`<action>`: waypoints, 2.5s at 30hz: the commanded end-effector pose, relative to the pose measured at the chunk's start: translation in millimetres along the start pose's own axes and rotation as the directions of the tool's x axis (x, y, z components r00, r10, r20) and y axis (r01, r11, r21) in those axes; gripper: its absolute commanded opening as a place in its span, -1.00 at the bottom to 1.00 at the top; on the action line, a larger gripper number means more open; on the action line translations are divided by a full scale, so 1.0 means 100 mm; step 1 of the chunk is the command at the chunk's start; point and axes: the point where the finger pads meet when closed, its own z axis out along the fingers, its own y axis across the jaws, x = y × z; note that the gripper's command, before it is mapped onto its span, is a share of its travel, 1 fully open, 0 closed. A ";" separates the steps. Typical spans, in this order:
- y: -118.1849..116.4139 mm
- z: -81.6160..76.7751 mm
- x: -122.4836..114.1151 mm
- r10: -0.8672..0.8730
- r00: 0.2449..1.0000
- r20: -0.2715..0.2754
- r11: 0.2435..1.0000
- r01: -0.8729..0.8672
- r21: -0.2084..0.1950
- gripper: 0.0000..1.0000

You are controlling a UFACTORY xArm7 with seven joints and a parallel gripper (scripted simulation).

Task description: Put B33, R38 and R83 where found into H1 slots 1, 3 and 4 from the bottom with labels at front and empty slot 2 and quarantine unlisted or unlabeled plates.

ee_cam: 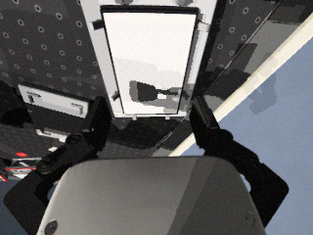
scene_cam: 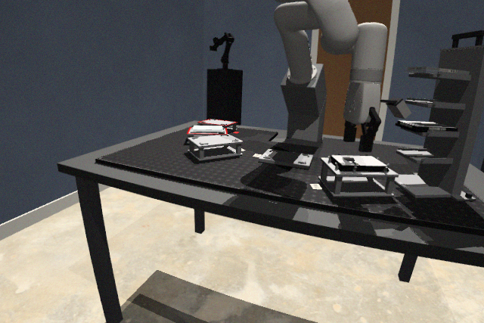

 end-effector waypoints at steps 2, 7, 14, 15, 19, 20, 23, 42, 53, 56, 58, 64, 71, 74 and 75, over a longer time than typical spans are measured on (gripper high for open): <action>0.01 0.06 0.01 -0.001 1.000 0.000 1.000 0.001 -0.005 1.00; 0.01 0.14 0.01 -0.001 1.000 0.000 1.000 0.001 -0.005 1.00; 0.01 0.22 0.01 -0.001 1.000 0.000 1.000 0.001 -0.005 1.00; 0.01 0.22 0.01 -0.001 1.000 0.000 1.000 0.001 -0.005 1.00; 0.01 0.22 0.01 -0.001 1.000 0.000 1.000 0.001 -0.005 1.00; 0.01 0.22 0.01 -0.001 1.000 0.000 1.000 0.001 -0.005 1.00; 0.01 0.22 0.01 -0.001 1.000 0.000 1.000 0.001 -0.005 1.00; 0.01 0.31 0.01 -0.001 1.000 0.000 1.000 0.001 -0.005 1.00; 0.01 0.37 0.01 -0.001 1.000 0.000 1.000 0.001 -0.005 1.00; 0.01 0.39 0.01 -0.001 1.000 -0.001 1.000 0.001 -0.005 1.00; 0.01 0.40 0.01 -0.001 1.000 -0.001 1.000 0.001 -0.005 1.00; 0.01 0.42 0.01 -0.001 1.000 -0.001 1.000 0.001 -0.005 1.00; 0.01 0.42 0.01 -0.001 1.000 -0.001 1.000 0.001 -0.005 1.00; 0.01 0.42 0.01 -0.001 1.000 -0.001 1.000 0.001 -0.005 1.00; 0.01 0.42 0.01 -0.001 1.000 -0.001 1.000 0.001 -0.005 1.00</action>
